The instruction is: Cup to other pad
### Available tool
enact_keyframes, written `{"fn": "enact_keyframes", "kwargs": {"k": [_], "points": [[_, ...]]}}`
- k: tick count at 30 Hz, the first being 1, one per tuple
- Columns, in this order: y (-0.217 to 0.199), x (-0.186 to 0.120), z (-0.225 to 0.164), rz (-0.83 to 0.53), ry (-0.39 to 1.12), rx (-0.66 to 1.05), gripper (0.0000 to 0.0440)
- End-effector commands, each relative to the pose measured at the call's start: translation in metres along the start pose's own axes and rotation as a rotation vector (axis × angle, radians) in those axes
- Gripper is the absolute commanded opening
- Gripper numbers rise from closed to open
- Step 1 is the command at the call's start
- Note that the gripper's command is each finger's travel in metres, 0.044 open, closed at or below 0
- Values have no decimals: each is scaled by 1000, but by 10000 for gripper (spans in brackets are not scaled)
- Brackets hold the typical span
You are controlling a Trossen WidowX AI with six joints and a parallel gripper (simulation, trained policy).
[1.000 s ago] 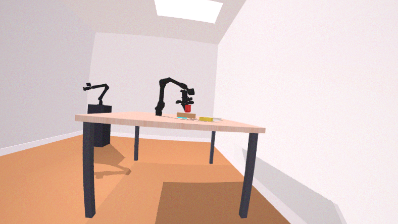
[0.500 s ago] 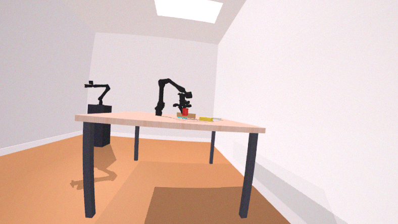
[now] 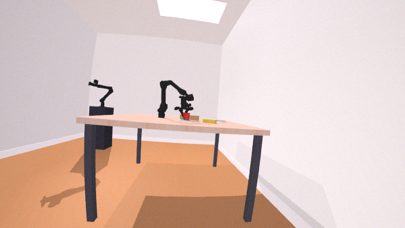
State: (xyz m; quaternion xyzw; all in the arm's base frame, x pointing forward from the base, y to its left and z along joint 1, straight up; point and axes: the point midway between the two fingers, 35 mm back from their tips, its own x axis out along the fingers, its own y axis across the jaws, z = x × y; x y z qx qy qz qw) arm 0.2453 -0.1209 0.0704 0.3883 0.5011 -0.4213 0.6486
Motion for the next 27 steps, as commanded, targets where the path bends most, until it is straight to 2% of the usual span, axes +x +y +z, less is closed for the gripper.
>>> {"fn": "enact_keyframes", "kwargs": {"k": [1,13,27], "points": [[1,-4,0,30,-9,1,147],[-5,-19,0,99,-45,5,183],[-12,-44,4,169,-99,28,273]]}}
